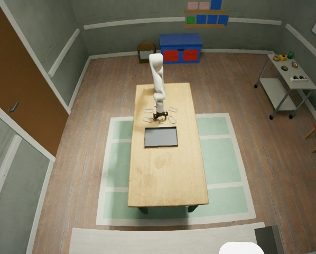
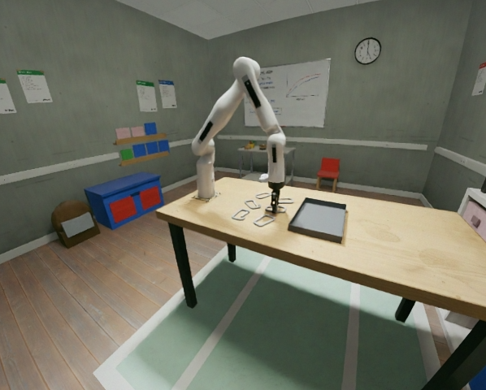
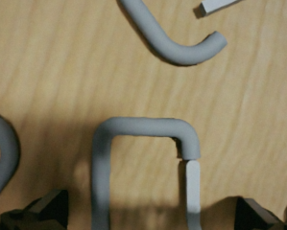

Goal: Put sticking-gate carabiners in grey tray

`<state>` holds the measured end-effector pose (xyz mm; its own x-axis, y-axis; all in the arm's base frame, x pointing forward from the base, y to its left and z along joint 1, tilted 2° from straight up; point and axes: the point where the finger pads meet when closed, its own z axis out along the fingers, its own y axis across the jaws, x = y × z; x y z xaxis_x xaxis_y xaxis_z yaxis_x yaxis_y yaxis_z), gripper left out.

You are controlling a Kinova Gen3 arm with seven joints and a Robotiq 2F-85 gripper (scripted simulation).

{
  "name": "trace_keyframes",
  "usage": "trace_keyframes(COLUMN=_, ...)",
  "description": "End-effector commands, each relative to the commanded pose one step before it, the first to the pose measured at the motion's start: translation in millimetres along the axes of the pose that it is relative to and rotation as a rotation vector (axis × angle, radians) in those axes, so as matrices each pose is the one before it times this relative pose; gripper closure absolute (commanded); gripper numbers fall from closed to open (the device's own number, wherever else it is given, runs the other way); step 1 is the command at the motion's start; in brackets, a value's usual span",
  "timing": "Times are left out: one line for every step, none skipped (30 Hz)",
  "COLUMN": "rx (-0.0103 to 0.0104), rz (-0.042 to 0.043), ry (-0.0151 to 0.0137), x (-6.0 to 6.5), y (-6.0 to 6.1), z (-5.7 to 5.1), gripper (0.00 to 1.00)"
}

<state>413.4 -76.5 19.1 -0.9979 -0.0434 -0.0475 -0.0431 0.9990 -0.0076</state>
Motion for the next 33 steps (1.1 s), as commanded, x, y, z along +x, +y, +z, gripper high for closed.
trace_keyframes(rx=0.00036, rz=0.00002, ry=-0.00175, x=-0.57, y=-0.12, z=-0.64, gripper=0.25)
trace_keyframes(rx=0.00000, rz=0.00000, ry=0.00000, x=0.00, y=0.00, z=0.00, gripper=0.25)
trace_keyframes(rx=0.00000, rz=0.00000, ry=0.00000, x=0.00, y=0.00, z=0.00, gripper=0.25)
trace_keyframes(rx=0.00000, rz=0.00000, ry=0.00000, x=0.00, y=0.00, z=0.00, gripper=0.25)
trace_keyframes(rx=0.00000, rz=0.00000, ry=0.00000, x=0.00, y=0.00, z=0.00, gripper=0.25)
trace_keyframes(rx=0.00000, rz=0.00000, ry=0.00000, x=0.00, y=0.00, z=0.00, gripper=0.25)
trace_keyframes(rx=0.00000, rz=0.00000, ry=0.00000, x=0.00, y=0.00, z=0.00, gripper=0.25)
trace_keyframes(rx=0.00000, rz=0.00000, ry=0.00000, x=0.00, y=0.00, z=0.00, gripper=0.25)
trace_keyframes(rx=0.00000, rz=0.00000, ry=0.00000, x=0.00, y=0.00, z=0.00, gripper=0.25)
trace_keyframes(rx=0.00000, rz=0.00000, ry=0.00000, x=0.00, y=0.00, z=0.00, gripper=0.25)
trace_keyframes(rx=0.00000, rz=0.00000, ry=0.00000, x=0.00, y=0.00, z=0.00, gripper=0.25)
trace_keyframes(rx=0.00000, rz=0.00000, ry=0.00000, x=0.00, y=0.00, z=0.00, gripper=0.25)
trace_keyframes(rx=0.00000, rz=0.00000, ry=0.00000, x=0.00, y=0.00, z=0.00, gripper=0.25)
trace_keyframes(rx=0.00000, rz=0.00000, ry=0.00000, x=0.00, y=0.00, z=0.00, gripper=0.25)
trace_keyframes(rx=0.00000, rz=0.00000, ry=0.00000, x=0.00, y=0.00, z=0.00, gripper=0.25)
trace_keyframes(rx=0.00000, rz=0.00000, ry=0.00000, x=0.00, y=0.00, z=0.00, gripper=0.25)
trace_keyframes(rx=0.00012, rz=-0.00093, ry=-0.00519, x=-1.81, y=0.52, z=-2.29, gripper=0.25)
trace_keyframes(rx=0.00000, rz=0.00000, ry=0.00000, x=0.00, y=0.00, z=0.00, gripper=0.25)
trace_keyframes(rx=0.00000, rz=0.00000, ry=0.00000, x=0.00, y=0.00, z=0.00, gripper=0.25)
trace_keyframes(rx=0.00000, rz=0.00000, ry=0.00000, x=0.00, y=0.00, z=0.00, gripper=0.25)
trace_keyframes(rx=0.00000, rz=0.00000, ry=0.00000, x=0.00, y=0.00, z=0.00, gripper=0.25)
trace_keyframes(rx=0.00000, rz=0.00000, ry=0.00000, x=0.00, y=0.00, z=0.00, gripper=0.25)
trace_keyframes(rx=0.00000, rz=0.00000, ry=0.00000, x=0.00, y=0.00, z=0.00, gripper=0.25)
trace_keyframes(rx=0.00000, rz=0.00000, ry=0.00000, x=0.00, y=0.00, z=0.00, gripper=0.25)
trace_keyframes(rx=0.00000, rz=0.00000, ry=0.00000, x=0.00, y=0.00, z=0.00, gripper=0.25)
trace_keyframes(rx=0.00000, rz=0.00000, ry=0.00000, x=0.00, y=0.00, z=0.00, gripper=0.25)
trace_keyframes(rx=0.00000, rz=0.00000, ry=0.00000, x=0.00, y=0.00, z=0.00, gripper=0.25)
trace_keyframes(rx=0.00000, rz=0.00000, ry=0.00000, x=0.00, y=0.00, z=0.00, gripper=0.25)
trace_keyframes(rx=0.00000, rz=0.00000, ry=0.00000, x=0.00, y=0.00, z=0.00, gripper=0.25)
trace_keyframes(rx=0.00000, rz=0.00000, ry=0.00000, x=0.00, y=0.00, z=0.00, gripper=0.25)
trace_keyframes(rx=0.00000, rz=0.00000, ry=0.00000, x=0.00, y=0.00, z=0.00, gripper=0.25)
trace_keyframes(rx=0.00000, rz=0.00000, ry=0.00000, x=0.00, y=0.00, z=0.00, gripper=0.25)
trace_keyframes(rx=0.00000, rz=0.00000, ry=0.00000, x=0.00, y=0.00, z=0.00, gripper=0.25)
